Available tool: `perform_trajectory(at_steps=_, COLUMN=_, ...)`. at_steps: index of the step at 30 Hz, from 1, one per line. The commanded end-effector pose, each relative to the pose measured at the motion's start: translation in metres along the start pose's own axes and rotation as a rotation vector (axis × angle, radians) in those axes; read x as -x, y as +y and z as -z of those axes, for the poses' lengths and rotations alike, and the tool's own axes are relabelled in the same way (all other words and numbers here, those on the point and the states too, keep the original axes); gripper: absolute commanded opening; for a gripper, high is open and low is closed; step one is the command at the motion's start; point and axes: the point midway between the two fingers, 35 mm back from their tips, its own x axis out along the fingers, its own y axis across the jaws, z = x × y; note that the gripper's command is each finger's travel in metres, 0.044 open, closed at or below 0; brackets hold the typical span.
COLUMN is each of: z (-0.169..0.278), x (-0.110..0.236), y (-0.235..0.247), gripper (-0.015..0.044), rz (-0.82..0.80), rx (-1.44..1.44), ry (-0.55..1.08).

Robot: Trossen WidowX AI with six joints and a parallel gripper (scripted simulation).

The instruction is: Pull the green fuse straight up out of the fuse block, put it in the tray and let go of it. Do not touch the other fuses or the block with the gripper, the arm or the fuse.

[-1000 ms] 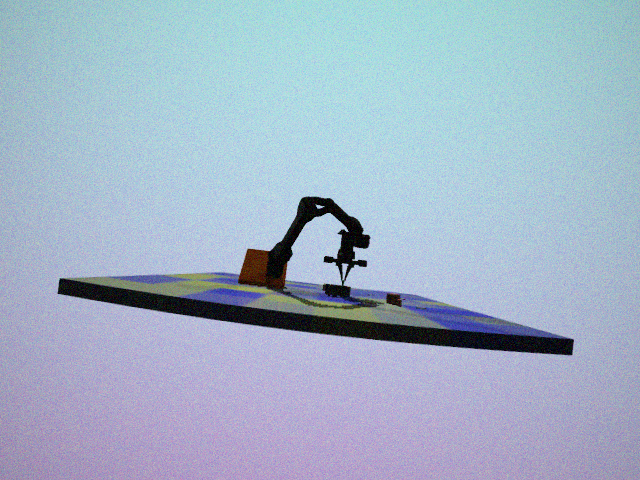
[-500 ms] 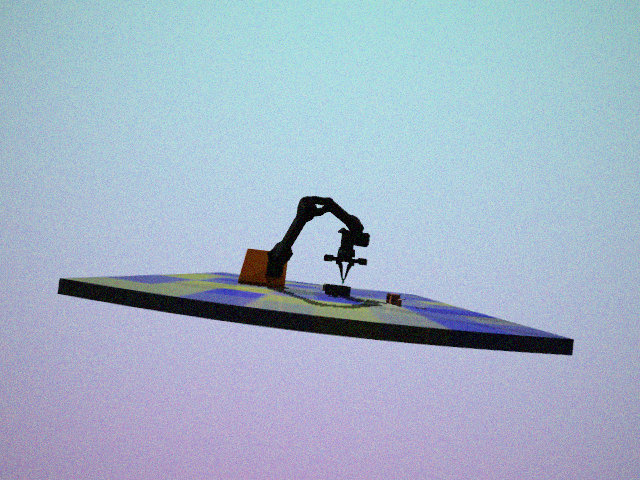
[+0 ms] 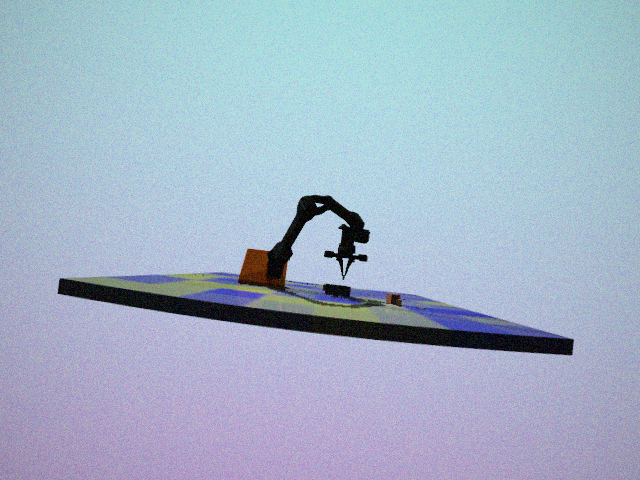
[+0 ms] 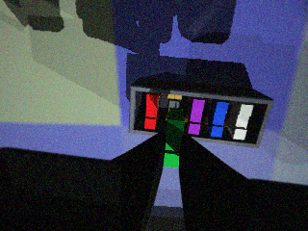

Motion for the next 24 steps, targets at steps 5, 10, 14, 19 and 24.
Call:
perform_trajectory(at_steps=5, z=0.001, x=0.01, y=0.0, gripper=0.0, rz=0.001, rx=-0.003, ry=0.003)
perform_trajectory(at_steps=10, z=0.025, x=0.013, y=0.003, gripper=0.0, rz=0.0, rx=-0.003, ry=0.01)
perform_trajectory(at_steps=14, z=0.048, x=0.015, y=0.003, gripper=0.0, rz=0.0, rx=-0.002, ry=0.015)
perform_trajectory(at_steps=19, z=0.077, x=0.017, y=0.001, gripper=0.0, rz=0.0, rx=-0.002, ry=0.02)
perform_trajectory(at_steps=24, z=0.107, x=0.018, y=-0.004, gripper=0.0, rz=0.0, rx=-0.002, ry=0.022)
